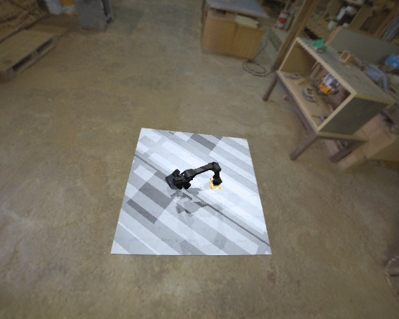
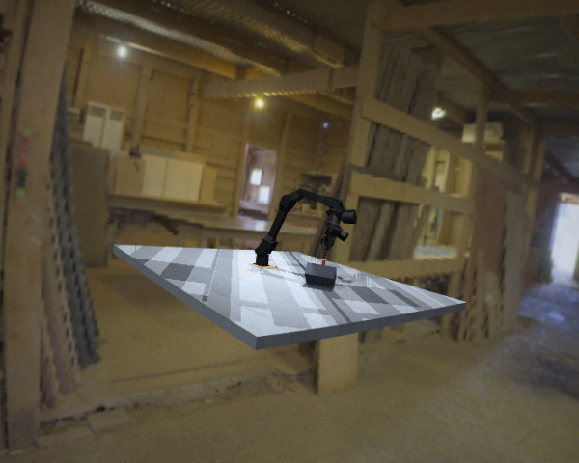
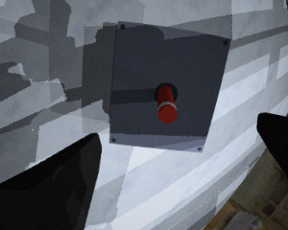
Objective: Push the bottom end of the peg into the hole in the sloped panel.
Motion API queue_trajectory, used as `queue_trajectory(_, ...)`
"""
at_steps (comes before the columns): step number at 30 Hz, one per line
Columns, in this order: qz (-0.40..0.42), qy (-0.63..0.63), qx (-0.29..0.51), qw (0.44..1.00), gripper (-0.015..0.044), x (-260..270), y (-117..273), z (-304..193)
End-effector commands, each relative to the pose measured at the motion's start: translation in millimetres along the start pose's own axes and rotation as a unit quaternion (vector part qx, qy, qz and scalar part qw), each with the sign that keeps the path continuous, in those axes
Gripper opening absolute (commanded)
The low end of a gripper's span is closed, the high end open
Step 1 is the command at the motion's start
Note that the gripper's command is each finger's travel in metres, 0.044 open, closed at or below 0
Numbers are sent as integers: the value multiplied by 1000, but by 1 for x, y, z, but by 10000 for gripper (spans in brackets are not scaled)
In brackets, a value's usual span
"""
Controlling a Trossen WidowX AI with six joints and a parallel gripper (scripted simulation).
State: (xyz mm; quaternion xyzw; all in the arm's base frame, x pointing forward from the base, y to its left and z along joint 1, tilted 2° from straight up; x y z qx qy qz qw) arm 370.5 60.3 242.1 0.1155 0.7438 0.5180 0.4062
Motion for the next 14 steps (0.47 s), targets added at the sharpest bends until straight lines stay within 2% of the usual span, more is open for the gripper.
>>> queue_trajectory(1,-2,-2,0,1000,440,-1,7,0)
queue_trajectory(14,-2,-2,0,1000,440,1,22,0)
Point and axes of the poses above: the point midway between the two fingers, 35 mm back from their tips, its own y axis back along the fingers, its own x axis across the jaws, z = x × y, the point moved 7 cm from there along y, back along the fingers, and after that the axes turned 2 degrees about y, right-handed, at the moved point
